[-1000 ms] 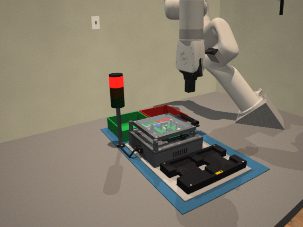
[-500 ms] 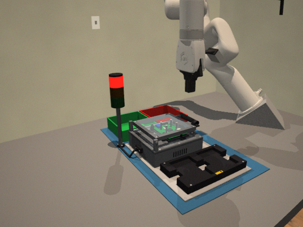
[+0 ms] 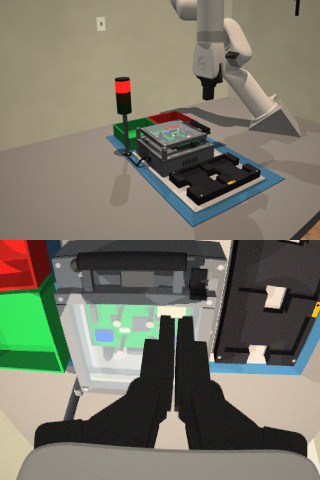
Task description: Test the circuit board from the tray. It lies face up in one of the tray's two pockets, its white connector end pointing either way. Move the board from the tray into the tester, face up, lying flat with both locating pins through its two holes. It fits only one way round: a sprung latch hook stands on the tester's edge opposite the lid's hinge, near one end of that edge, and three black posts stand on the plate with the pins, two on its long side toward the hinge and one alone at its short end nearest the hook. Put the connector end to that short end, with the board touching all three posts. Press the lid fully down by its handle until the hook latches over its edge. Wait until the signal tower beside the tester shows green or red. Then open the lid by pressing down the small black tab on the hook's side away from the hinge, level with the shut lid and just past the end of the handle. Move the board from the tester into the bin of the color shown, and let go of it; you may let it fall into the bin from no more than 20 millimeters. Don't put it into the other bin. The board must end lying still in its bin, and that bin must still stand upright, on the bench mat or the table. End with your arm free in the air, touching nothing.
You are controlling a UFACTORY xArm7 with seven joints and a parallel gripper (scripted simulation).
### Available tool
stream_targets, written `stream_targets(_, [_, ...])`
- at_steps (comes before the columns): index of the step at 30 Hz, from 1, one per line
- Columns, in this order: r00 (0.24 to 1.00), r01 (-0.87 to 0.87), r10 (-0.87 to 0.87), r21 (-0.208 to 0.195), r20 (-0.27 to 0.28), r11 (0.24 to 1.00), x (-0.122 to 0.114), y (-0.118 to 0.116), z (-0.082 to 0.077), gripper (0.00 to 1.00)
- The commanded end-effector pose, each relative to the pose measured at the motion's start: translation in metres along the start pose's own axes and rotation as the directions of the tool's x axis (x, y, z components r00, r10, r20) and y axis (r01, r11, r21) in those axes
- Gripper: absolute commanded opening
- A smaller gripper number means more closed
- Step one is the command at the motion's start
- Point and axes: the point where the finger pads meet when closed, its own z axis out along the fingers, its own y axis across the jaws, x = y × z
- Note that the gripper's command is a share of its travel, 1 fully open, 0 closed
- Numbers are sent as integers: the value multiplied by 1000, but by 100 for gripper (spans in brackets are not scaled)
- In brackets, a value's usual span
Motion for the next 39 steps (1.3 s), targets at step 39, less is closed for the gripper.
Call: stream_targets(39, [1000, -1, 1, 4, 3, 1000, -2, 27, 69, 0])
